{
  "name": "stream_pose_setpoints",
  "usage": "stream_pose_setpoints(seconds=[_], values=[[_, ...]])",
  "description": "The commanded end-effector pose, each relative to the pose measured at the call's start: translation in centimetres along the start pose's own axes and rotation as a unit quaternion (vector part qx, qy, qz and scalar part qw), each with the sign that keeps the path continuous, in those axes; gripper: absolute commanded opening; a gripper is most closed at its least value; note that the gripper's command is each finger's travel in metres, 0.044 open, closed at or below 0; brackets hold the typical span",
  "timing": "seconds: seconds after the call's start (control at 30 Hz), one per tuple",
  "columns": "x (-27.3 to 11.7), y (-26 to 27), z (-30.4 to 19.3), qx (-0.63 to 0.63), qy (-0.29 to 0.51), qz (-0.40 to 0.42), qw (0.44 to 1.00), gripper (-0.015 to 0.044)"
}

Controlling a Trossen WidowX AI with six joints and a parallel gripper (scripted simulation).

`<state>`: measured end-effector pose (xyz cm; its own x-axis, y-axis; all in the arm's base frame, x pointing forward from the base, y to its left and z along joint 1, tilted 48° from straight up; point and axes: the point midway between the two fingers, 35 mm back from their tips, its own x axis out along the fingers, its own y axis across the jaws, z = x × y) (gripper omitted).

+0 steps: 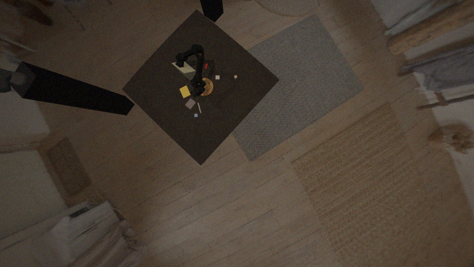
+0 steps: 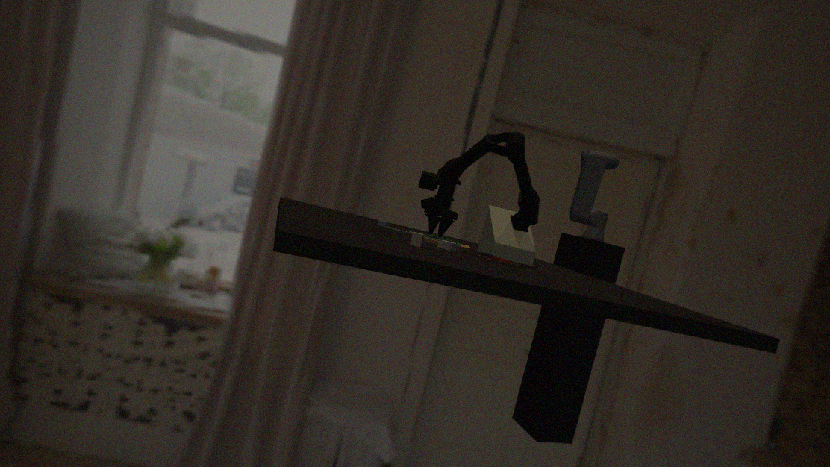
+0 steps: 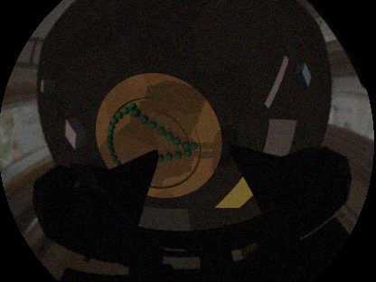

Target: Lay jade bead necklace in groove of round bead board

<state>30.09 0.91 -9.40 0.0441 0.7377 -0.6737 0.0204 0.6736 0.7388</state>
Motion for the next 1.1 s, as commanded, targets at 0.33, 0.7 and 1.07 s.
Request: stream_pose_setpoints(seconds=[0.33, 0.7, 1.07], values=[[-0.6, 0.8, 1.2, -0.06, -0.004, -0.012, 0.998, 0.0335], [-2.8, 5.5, 4.5, -0.32, 0.0, -0.003, 0.947, 0.012], [-2.5, 6.5, 5.0, -0.367, 0.001, 0.0, 0.93, 0.012]])
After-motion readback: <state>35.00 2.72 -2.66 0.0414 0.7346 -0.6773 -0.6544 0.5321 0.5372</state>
